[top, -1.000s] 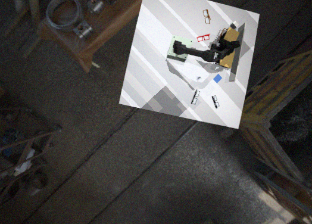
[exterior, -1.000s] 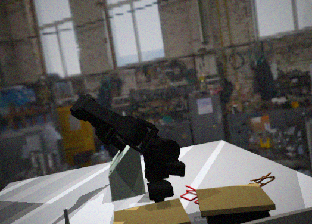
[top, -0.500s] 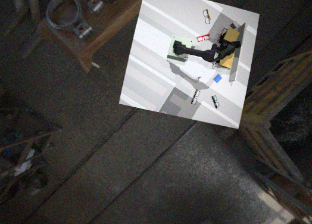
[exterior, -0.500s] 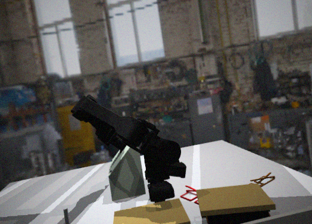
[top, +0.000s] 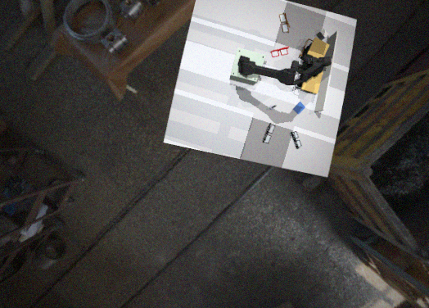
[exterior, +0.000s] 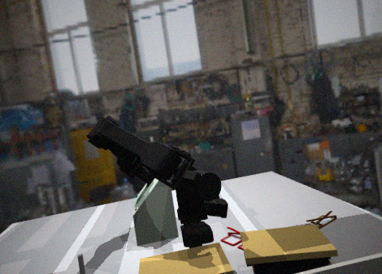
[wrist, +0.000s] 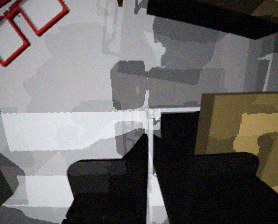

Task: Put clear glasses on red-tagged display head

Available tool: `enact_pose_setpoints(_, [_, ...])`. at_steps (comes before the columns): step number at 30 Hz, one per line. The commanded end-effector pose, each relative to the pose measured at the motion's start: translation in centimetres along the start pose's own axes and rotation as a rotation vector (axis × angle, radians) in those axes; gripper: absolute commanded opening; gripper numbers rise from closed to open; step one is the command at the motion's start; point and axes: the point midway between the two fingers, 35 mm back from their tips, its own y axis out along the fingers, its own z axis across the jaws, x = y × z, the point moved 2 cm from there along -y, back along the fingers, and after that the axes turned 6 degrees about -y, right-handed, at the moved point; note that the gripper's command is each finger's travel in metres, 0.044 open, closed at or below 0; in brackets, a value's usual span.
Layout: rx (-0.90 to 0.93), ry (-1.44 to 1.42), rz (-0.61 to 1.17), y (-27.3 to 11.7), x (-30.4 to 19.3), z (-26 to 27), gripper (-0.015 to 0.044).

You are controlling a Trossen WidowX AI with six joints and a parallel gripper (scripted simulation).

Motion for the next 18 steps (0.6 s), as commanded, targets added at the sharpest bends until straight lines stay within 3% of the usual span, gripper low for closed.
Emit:
enact_pose_setpoints(1, [-0.004,-0.004,0.004,0.06,-0.04,-0.05,0.0])
enact_pose_setpoints(12, [-0.004,-0.004,0.004,0.53,-0.06,-0.11,0.0])
enact_pose_setpoints(16, [-0.002,0.003,-0.001,0.41,-0.07,-0.12,0.0105])
enact_pose_setpoints(18, [-0.002,0.003,-0.001,0.41,-0.07,-0.12,0.0107])
